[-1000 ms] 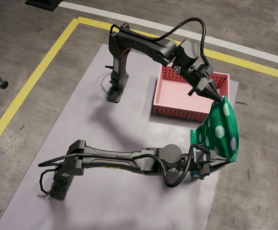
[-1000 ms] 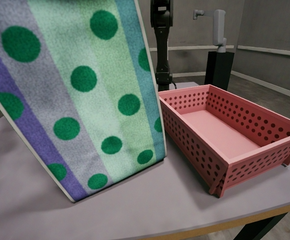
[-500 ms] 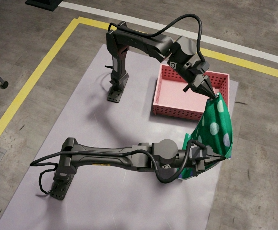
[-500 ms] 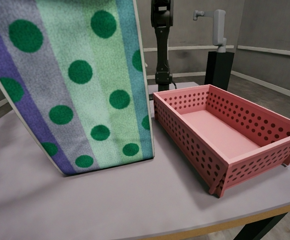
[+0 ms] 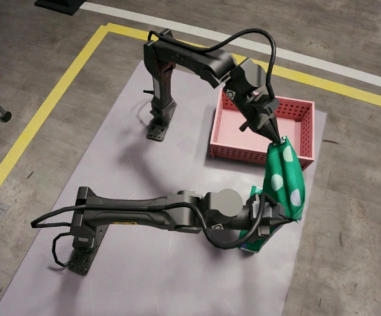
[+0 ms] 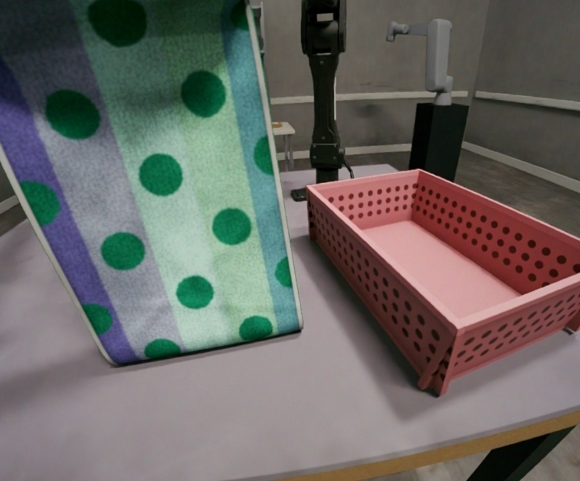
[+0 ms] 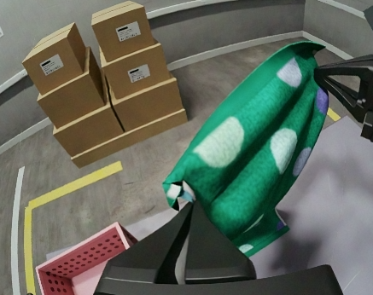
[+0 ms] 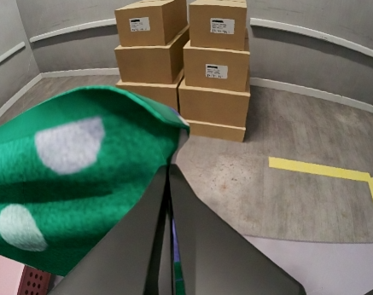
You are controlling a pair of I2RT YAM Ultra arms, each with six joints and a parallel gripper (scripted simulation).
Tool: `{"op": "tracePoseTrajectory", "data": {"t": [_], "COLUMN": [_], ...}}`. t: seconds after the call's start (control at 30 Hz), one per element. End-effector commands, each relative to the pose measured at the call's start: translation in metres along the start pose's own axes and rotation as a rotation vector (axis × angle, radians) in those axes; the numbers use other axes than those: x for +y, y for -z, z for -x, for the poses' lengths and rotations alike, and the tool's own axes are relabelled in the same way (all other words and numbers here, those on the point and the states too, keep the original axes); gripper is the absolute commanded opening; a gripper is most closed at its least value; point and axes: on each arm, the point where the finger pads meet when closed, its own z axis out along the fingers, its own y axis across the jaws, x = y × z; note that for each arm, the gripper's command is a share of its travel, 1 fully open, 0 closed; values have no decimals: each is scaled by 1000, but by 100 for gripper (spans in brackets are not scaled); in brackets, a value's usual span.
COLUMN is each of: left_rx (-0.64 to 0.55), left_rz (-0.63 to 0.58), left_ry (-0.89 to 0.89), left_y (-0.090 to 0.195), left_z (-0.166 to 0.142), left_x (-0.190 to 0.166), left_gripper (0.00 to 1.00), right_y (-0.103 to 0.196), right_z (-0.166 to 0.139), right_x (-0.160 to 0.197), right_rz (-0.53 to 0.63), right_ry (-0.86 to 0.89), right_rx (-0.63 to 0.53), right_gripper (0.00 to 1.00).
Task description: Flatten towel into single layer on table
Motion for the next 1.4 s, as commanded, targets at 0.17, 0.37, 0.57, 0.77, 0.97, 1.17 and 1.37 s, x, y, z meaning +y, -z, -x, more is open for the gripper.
{"op": "tracePoseTrajectory", "data": {"t": [0.17,0.37,0.57,0.77,0.97,1.17,1.37], "left_rx": [138,258,375,476,449,449,447], "left_rz": [-12,-43,-79,-117,-168,-195,-253], "left_ry": [-13,-37,-71,-114,-154,-179,-228], "left_y": [18,23,28,33,36,38,44], "left_z": [-37,-69,-104,-141,-175,-195,-234], "left_x": [-14,-31,-50,-70,-91,-102,-123], "left_gripper": [0,0,0,0,0,0,0], "right_y": [35,55,76,98,123,131,155], "right_z": [-13,-38,-73,-110,-164,-179,-218], "right_x": [-16,-16,-16,-16,-16,-16,-16], "right_rz": [-52,-54,-54,-55,-56,-57,-61], "right_ry": [-3,-4,-7,-11,-16,-17,-18], "right_rx": [140,262,432,601,765,739,740], "right_gripper": [0,0,0,0,0,0,0]}}
